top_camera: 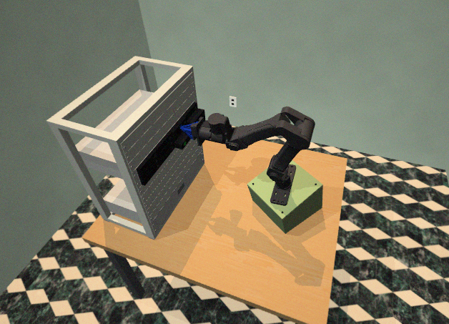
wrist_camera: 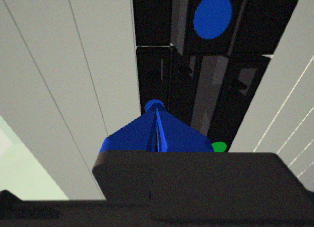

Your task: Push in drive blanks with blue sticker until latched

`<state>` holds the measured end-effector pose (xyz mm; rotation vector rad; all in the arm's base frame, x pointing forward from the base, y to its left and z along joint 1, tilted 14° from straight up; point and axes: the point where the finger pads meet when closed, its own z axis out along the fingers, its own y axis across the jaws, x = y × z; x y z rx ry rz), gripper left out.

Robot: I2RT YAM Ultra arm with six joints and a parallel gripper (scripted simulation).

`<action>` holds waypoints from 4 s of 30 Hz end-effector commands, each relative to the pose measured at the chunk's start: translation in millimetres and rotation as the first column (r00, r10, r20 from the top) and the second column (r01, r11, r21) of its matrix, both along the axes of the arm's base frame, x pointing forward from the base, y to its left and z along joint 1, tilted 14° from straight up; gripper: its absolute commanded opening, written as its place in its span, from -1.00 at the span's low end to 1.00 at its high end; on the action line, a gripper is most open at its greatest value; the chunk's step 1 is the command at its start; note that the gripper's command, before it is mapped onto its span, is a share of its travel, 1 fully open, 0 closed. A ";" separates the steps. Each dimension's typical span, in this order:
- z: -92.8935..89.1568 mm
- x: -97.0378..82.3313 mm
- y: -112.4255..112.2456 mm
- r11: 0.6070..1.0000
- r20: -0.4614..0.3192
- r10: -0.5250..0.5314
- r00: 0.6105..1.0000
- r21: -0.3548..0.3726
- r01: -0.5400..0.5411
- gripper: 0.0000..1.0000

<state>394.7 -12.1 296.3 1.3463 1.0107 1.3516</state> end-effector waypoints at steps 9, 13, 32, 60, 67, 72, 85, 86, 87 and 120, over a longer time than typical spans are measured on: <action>39.7 11.1 10.0 0.999 0.093 0.032 0.995 -0.018 -0.031 -1.00; 39.7 11.1 10.0 0.999 0.093 0.032 0.995 -0.018 -0.031 -1.00; 41.4 12.7 10.6 0.999 0.093 0.032 0.995 -0.018 -0.031 -1.00; 42.7 14.0 11.1 0.999 0.093 0.032 0.995 -0.018 -0.031 -1.00; 45.2 16.5 12.1 0.999 0.093 0.032 0.995 -0.018 -0.031 -1.00; 45.2 16.5 12.1 0.999 0.093 0.032 0.995 -0.018 -0.031 -1.00; 45.2 16.5 12.1 0.999 0.093 0.032 0.995 -0.018 -0.031 -1.00; 45.2 16.5 12.1 0.999 0.093 0.032 0.995 -0.018 -0.031 -1.00; 45.2 16.5 12.1 0.999 0.093 0.032 0.995 -0.018 -0.031 -1.00; 27.8 -88.8 14.3 1.000 0.077 0.020 0.997 -0.016 -0.019 -1.00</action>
